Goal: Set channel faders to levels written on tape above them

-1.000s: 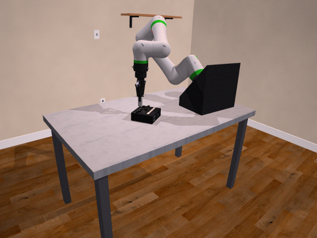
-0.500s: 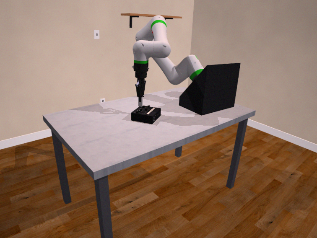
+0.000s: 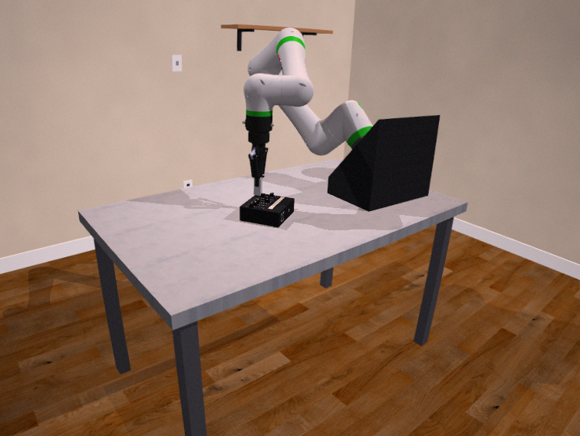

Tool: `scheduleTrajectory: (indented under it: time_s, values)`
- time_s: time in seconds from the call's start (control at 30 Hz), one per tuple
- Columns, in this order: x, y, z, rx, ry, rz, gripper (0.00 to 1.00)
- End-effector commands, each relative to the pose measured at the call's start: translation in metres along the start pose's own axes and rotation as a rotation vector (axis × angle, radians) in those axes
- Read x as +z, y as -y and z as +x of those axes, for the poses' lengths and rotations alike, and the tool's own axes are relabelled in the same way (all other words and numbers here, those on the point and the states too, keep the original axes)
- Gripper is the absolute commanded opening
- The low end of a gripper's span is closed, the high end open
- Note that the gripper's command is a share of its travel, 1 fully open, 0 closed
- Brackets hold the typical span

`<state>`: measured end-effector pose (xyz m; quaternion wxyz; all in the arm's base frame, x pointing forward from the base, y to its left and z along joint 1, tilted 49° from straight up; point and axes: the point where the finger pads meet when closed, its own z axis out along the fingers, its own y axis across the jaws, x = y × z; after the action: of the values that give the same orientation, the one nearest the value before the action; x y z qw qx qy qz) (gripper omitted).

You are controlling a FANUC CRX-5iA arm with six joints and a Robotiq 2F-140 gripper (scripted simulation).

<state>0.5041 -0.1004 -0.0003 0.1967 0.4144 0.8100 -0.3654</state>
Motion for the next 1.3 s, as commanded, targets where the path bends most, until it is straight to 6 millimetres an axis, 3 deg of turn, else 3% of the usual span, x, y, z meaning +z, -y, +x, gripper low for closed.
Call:
scheduleTrajectory:
  time_s: [0.0,1.27]
  values:
    - [0.0,0.0,0.001,0.0,0.0,0.0,0.0]
    - [0.0,0.0,0.02,0.0,0.0,0.0,0.0]
